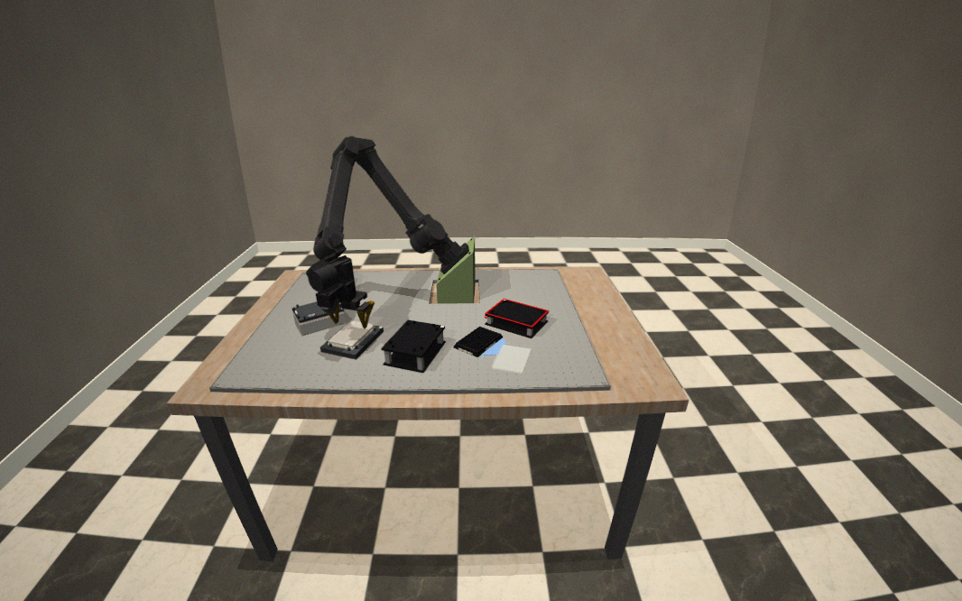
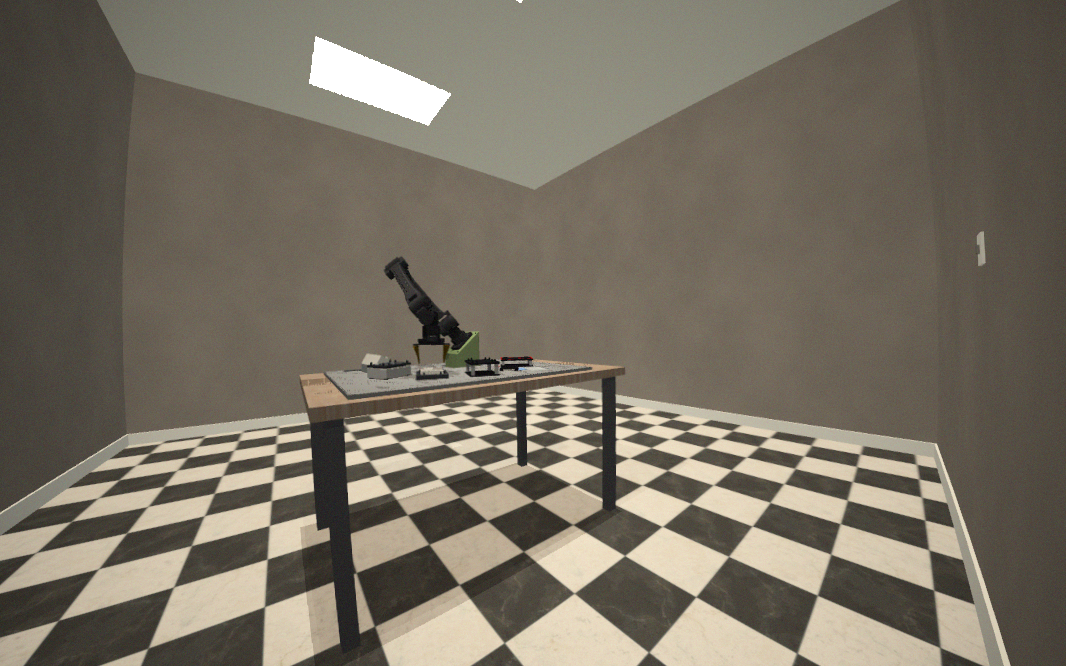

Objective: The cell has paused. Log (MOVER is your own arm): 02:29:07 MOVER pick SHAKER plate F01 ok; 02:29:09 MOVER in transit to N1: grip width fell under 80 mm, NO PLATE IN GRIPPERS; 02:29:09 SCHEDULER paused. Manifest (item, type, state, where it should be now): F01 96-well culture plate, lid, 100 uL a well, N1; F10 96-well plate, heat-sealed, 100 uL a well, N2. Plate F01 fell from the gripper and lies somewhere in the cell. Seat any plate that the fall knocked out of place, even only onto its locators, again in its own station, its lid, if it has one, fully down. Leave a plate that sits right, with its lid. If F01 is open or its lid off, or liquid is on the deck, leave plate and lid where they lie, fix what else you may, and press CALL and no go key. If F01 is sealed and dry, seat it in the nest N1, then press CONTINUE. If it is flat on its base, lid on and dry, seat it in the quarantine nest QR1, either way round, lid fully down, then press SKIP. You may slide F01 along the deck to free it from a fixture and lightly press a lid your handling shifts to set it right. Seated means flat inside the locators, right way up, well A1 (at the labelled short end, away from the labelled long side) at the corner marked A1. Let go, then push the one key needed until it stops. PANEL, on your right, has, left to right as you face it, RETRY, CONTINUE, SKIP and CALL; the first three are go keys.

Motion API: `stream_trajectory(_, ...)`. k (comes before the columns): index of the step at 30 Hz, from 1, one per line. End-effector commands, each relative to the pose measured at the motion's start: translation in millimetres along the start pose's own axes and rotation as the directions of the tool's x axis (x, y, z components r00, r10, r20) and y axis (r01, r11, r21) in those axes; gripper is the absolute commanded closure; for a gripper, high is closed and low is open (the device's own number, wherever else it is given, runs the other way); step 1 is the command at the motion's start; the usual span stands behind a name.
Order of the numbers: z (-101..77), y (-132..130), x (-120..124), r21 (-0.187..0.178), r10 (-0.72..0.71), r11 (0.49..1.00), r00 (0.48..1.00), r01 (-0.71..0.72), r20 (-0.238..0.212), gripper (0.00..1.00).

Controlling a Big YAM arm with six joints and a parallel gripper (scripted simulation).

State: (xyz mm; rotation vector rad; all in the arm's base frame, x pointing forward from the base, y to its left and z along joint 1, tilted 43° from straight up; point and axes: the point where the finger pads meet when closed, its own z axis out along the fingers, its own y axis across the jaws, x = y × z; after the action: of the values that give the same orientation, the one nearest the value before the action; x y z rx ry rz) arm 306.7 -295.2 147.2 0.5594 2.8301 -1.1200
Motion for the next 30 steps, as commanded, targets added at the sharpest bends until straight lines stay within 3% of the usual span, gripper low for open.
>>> stream_trajectory(1,-31.6,-11.3,-20.3,0.004,0.047,0.999,0.997,-0.048,0.062,0.00)
stream_trajectory(3,-34.9,-11.1,-20.2,0.003,0.047,0.999,0.997,-0.048,0.063,0.00)
stream_trajectory(6,-12.6,-1.0,-2.6,-0.001,0.023,1.000,1.000,-0.023,-0.001,0.00)
stream_trajectory(7,-11.8,-2.1,-2.1,-0.001,0.026,1.000,1.000,-0.026,-0.003,0.00)
stream_trajectory(10,-12.0,-1.6,-2.8,-0.001,0.027,1.000,1.000,-0.027,0.001,0.00)
stream_trajectory(11,-26.2,-9.8,-10.2,0.003,0.047,0.999,0.998,-0.047,0.040,0.00)
stream_trajectory(20,-21.4,-6.6,-11.5,0.002,0.033,0.999,0.999,-0.033,0.034,0.00)
stream_trajectory(21,-29.1,0.3,-0.8,-0.001,0.055,0.998,0.998,-0.055,0.031,1.00)
stream_trajectory(25,-45.8,1.3,9.3,-0.006,0.190,0.982,0.981,-0.190,0.033,1.00)
stream_trajectory(27,-45.8,1.3,9.3,-0.006,0.190,0.982,0.981,-0.190,0.033,1.00)
stream_trajectory(28,-59.1,-8.1,-2.4,-0.010,0.247,0.969,0.967,-0.246,0.061,1.00)
stream_trajectory(30,-62.7,-2.4,10.2,-0.012,0.300,0.954,0.953,-0.300,0.048,1.00)
